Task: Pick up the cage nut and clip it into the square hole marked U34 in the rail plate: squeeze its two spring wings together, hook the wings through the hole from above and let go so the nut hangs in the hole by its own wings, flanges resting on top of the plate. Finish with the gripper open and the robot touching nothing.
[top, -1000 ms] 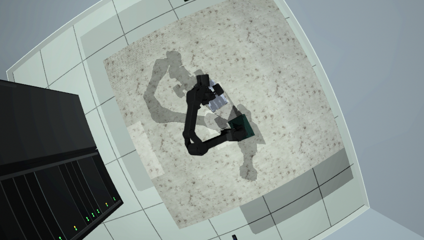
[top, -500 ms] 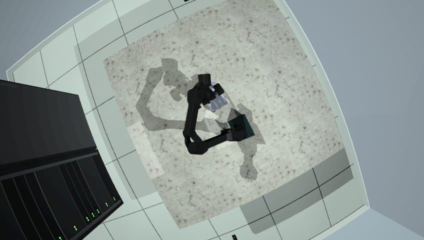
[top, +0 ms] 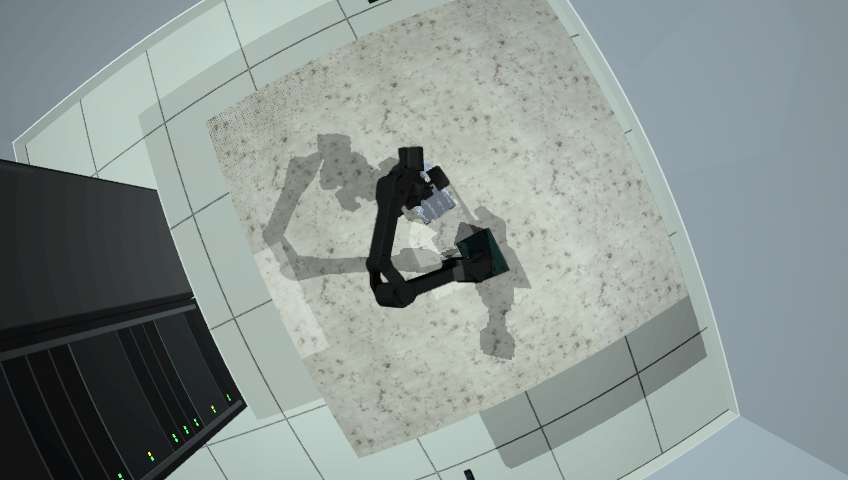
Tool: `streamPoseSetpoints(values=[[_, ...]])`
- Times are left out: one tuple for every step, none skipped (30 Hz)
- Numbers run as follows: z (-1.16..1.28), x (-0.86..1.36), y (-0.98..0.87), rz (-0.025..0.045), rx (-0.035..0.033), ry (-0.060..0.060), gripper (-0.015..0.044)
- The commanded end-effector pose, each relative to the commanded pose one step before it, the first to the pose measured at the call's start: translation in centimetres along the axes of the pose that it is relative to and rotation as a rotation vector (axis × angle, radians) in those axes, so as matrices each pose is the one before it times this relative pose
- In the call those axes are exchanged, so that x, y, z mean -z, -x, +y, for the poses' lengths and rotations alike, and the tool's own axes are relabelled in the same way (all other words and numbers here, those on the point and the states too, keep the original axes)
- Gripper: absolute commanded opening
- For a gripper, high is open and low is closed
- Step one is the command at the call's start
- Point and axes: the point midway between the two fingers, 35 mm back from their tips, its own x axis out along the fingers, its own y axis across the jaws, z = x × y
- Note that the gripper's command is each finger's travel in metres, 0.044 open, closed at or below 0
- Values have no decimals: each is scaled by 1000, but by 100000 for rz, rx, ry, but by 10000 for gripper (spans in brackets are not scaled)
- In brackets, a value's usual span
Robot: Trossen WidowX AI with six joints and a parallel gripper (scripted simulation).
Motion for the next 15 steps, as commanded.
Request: streamPoseSetpoints(values=[[-21,-3,14,-18,-422,210,27],[-13,0,0,0,1,0,27],[-17,0,0,0,1,0,27],[-20,0,0,0,1,0,27],[-13,0,0,0,1,0,27],[-17,0,0,0,1,0,27],[-20,0,0,0,1,0,27],[-10,0,0,0,0,0,27],[-13,0,0,-1,1,0,27],[-13,0,0,-1,1,0,27],[-6,0,-8,0,0,0,27],[-13,0,-18,-1,0,1,27],[-20,0,-28,-1,0,1,27],[-7,0,-9,0,0,0,27],[-2,0,-3,0,0,0,27]])
